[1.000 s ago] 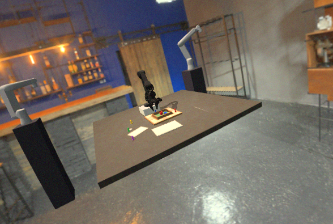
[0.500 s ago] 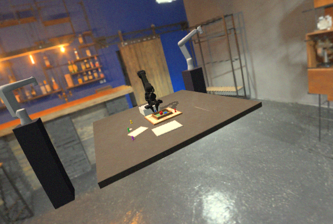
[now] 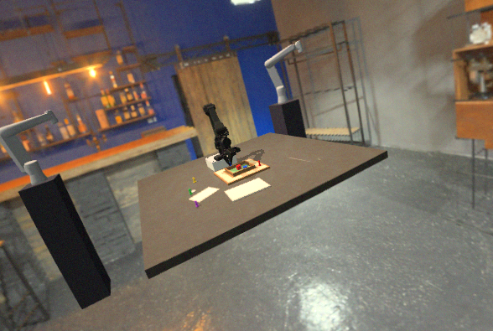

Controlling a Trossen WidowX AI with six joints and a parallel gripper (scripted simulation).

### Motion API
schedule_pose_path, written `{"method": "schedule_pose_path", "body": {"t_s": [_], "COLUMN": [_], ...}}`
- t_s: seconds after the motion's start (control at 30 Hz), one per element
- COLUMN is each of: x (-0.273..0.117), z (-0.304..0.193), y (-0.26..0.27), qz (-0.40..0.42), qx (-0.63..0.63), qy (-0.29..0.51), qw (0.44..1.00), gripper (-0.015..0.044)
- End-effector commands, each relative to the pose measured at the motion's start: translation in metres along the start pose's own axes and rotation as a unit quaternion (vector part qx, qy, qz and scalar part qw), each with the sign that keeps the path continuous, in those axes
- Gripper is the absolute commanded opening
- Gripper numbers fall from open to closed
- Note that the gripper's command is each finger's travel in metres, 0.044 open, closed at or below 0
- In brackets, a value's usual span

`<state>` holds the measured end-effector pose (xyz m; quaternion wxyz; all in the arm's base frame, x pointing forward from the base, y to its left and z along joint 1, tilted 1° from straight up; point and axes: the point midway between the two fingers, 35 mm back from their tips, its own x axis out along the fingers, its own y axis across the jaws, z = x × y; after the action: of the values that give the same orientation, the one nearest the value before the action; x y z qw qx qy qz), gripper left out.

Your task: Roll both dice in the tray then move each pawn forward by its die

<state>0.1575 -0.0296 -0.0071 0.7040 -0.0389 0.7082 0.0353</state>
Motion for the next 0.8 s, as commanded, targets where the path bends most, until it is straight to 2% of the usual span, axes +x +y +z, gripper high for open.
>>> {"method": "schedule_pose_path", "body": {"t_s": [0.0, 0.63, 0.77], "x": [-0.016, -0.119, -0.122], "z": [0.008, 0.003, 0.002], "y": [-0.002, 0.0, 0.0], "qz": [-0.003, -0.003, -0.003], "qx": [-0.003, -0.003, -0.003], "qy": [-0.007, -0.007, -0.007], "qw": [1.0, 1.0, 1.0], "gripper": [0.0, 0.0, 0.0]}}
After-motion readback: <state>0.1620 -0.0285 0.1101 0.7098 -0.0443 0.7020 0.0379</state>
